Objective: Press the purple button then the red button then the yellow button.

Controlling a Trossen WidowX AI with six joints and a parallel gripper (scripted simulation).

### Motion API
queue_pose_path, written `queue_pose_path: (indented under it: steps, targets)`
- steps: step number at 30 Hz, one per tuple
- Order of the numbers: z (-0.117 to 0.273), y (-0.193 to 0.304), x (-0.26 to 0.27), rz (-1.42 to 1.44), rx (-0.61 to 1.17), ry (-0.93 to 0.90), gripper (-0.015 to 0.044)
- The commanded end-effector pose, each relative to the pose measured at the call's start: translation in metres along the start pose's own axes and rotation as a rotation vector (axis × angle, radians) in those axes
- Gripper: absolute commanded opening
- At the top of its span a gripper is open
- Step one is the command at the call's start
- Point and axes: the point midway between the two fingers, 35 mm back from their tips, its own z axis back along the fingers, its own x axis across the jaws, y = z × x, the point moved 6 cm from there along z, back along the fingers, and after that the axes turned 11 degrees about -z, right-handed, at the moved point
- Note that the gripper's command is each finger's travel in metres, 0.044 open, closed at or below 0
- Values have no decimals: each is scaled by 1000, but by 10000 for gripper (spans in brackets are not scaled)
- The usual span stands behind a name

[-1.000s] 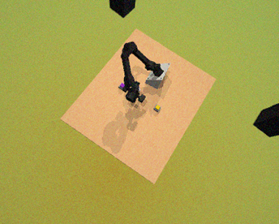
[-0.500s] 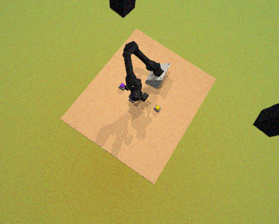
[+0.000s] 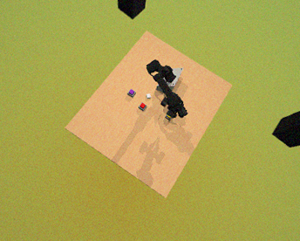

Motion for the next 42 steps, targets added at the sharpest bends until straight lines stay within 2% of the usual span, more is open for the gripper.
queue_pose_path:
  steps: [1,7,33,42]
  targets:
    - [1,1,6,-25,-2,-10,20]
    - [-61,1,6,-25,-3,-8,20]
    - [-95,1,6,-25,-4,-6,20]
    - [-96,1,6,-25,-4,-6,20]
